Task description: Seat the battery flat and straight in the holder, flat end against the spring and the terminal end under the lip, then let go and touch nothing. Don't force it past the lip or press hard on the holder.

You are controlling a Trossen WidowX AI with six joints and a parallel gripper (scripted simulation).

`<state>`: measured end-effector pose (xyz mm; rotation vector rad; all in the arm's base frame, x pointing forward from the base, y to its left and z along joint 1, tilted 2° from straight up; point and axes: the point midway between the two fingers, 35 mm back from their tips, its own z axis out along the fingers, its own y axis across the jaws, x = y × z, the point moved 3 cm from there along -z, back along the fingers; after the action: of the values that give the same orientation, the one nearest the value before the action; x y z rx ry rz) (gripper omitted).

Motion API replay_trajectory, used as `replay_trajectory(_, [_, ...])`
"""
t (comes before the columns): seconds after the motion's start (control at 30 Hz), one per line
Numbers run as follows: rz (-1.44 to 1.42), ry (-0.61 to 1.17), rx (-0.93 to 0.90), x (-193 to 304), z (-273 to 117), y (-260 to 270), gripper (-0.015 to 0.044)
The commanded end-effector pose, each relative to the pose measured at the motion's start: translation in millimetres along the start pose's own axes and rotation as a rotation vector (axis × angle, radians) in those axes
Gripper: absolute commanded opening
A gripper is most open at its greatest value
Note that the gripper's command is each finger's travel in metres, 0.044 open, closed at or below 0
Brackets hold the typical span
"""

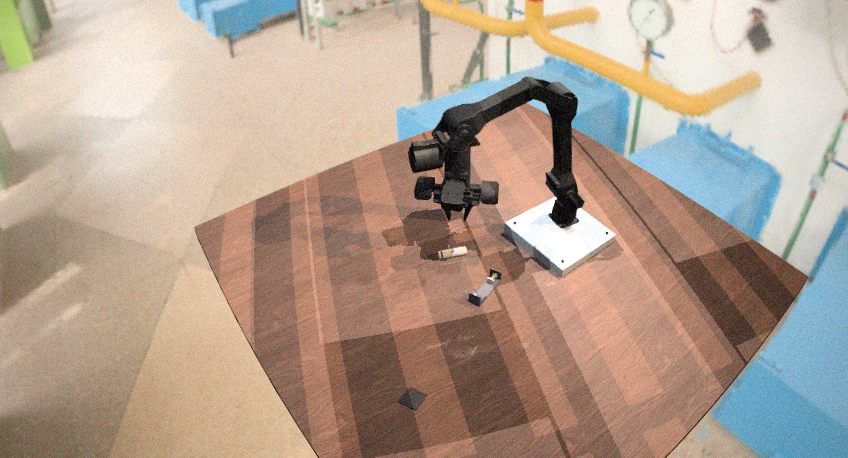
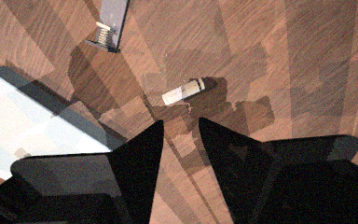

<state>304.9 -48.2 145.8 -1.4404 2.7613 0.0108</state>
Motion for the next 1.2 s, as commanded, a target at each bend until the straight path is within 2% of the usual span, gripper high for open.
replay_trajectory(0.0, [0.472, 0.007, -0.01, -2.0, 24.3, -5.1, 0.0223])
replay_trajectory(0.27, [1.189, 0.011, -0.009, -4.6, 56.0, -11.8, 0.0223])
replay_trajectory(0.9, [1.205, 0.011, -0.009, -4.6, 56.9, -11.9, 0.0223])
replay_trajectory(1.17, [1.205, 0.011, -0.009, -4.9, 69.0, -12.5, 0.0223])
